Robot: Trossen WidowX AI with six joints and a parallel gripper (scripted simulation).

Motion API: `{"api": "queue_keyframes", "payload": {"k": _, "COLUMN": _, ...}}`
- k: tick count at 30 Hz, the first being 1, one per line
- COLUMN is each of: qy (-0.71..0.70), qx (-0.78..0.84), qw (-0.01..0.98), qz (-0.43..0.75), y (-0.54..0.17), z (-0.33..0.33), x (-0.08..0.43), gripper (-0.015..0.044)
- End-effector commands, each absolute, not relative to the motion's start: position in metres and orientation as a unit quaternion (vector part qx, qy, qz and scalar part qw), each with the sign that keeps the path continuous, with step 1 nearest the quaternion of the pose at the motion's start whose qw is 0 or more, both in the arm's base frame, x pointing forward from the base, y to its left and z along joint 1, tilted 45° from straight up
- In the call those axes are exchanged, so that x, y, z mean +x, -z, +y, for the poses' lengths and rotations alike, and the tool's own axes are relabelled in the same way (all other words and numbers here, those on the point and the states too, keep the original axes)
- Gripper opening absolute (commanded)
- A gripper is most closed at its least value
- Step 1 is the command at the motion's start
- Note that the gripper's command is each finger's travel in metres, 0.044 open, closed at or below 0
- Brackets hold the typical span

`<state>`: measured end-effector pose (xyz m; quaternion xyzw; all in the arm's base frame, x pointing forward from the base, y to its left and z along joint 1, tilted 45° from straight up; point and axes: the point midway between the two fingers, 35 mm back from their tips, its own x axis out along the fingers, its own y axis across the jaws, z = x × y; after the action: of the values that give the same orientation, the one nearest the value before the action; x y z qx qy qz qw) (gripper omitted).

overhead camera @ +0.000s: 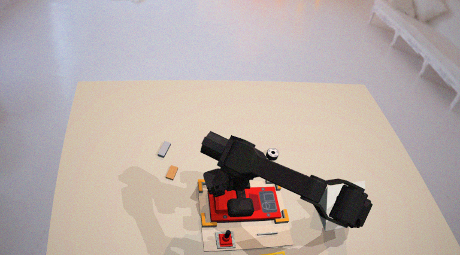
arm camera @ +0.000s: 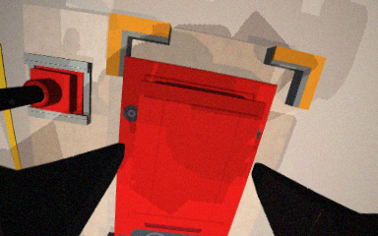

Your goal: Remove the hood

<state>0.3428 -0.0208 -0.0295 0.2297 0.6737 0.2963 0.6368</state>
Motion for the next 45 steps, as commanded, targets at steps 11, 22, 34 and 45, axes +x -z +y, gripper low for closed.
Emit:
{"api": "queue_keyframes", "payload": {"k": 11, "qy": -0.296, "qx": 0.234, "qw": 0.635, "qz": 0.674, "y": 0.035, "z": -0.015, "x": 0.341, "gripper": 0.0440}}
{"api": "queue_keyframes", "payload": {"k": 22, "qy": -0.296, "qx": 0.230, "qw": 0.637, "qz": 0.674, "y": 0.033, "z": -0.017, "x": 0.342, "gripper": 0.0288}}
{"api": "queue_keyframes", "payload": {"k": 34, "qy": -0.296, "qx": 0.230, "qw": 0.637, "qz": 0.674, "y": 0.030, "z": -0.020, "x": 0.343, "gripper": 0.0012}}
{"api": "queue_keyframes", "payload": {"k": 45, "qy": -0.296, "qx": 0.230, "qw": 0.637, "qz": 0.674, "y": 0.025, "z": -0.025, "x": 0.344, "gripper": 0.0000}}
